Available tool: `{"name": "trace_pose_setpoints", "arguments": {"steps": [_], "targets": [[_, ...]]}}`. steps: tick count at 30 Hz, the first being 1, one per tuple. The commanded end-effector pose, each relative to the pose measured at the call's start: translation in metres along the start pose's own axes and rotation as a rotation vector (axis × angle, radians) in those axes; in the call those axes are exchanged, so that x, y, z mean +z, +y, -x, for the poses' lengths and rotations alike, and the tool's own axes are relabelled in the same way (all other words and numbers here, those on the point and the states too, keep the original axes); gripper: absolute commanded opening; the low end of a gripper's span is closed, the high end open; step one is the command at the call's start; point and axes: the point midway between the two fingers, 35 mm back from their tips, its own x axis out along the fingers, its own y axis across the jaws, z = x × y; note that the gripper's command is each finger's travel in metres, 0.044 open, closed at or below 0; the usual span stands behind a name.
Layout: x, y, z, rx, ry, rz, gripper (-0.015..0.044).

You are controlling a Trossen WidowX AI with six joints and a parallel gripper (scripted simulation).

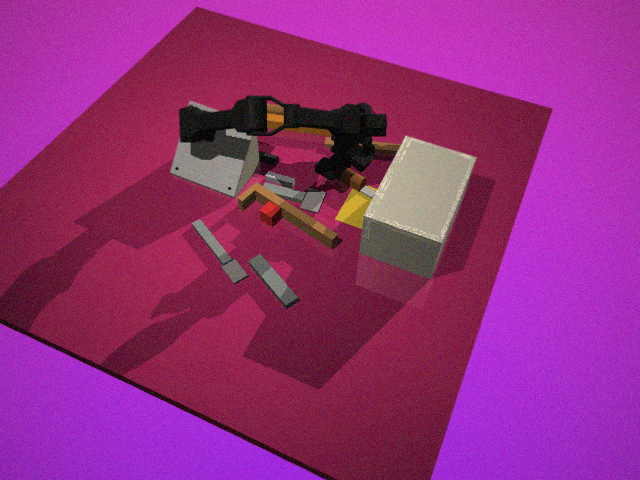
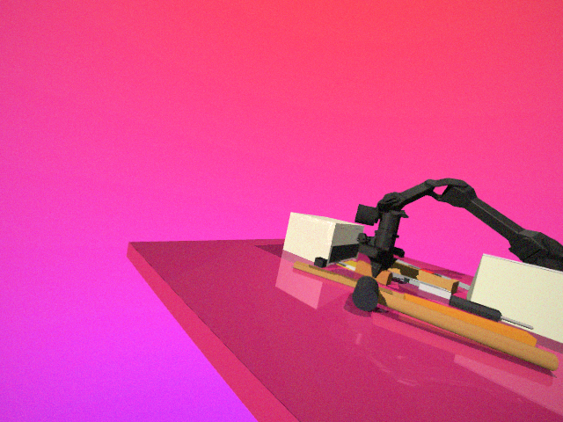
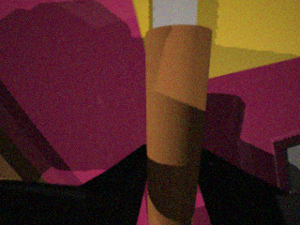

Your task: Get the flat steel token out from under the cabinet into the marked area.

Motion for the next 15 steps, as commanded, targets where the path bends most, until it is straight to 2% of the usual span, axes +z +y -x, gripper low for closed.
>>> {"name": "trace_pose_setpoints", "arguments": {"steps": [1, 15], "targets": [[0.006, 0.001, 0.000, 0.002, -0.002, 0.002, 0.0000], [0.019, 0.002, 0.000, 0.002, -0.002, 0.002, 0.0000]]}}
